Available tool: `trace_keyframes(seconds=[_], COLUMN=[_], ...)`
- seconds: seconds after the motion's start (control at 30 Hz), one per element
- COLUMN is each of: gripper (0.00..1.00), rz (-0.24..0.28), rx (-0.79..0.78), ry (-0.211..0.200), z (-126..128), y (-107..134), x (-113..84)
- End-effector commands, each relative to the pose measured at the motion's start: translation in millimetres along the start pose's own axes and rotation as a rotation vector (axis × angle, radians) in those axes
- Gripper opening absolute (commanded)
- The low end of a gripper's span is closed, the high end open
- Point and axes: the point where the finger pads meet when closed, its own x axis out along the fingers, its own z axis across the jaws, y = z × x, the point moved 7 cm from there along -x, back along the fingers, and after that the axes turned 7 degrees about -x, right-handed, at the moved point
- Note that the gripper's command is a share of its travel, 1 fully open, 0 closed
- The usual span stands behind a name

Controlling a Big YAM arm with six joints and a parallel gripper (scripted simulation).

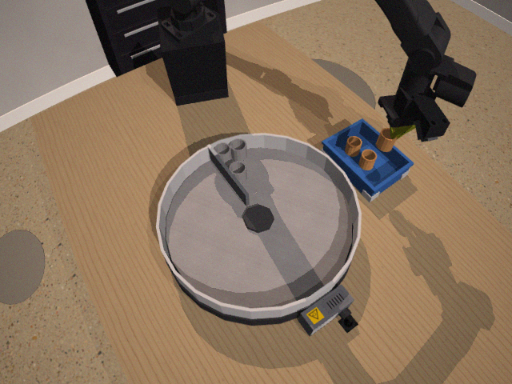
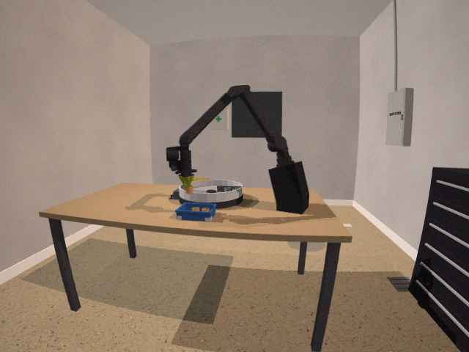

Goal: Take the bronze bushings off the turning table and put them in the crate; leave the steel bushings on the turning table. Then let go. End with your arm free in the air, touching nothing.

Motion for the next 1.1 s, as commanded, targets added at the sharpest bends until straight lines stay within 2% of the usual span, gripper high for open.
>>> trace_keyframes(seconds=[0.0, 0.03, 0.07, 0.1, 0.27, 0.3, 1.07], gripper=[0.00, 0.00, 0.00, 0.00, 0.00, 0.00, 0.00], rz=[-0.032, -0.033, -0.058, -0.065, -0.053, -0.047, -0.047], rx=[0.008, 0.008, 0.016, 0.018, 0.015, 0.028, 0.029], ry=[-0.030, -0.031, -0.054, -0.060, -0.049, -0.039, -0.039], z=[29, 31, 32, 32, 33, 26, 26], y=[-11, -12, -18, -20, -18, -22, -22], x=[-17.6, -18.4, -37.3, -42.2, -33.2, -27.0, -27.0])
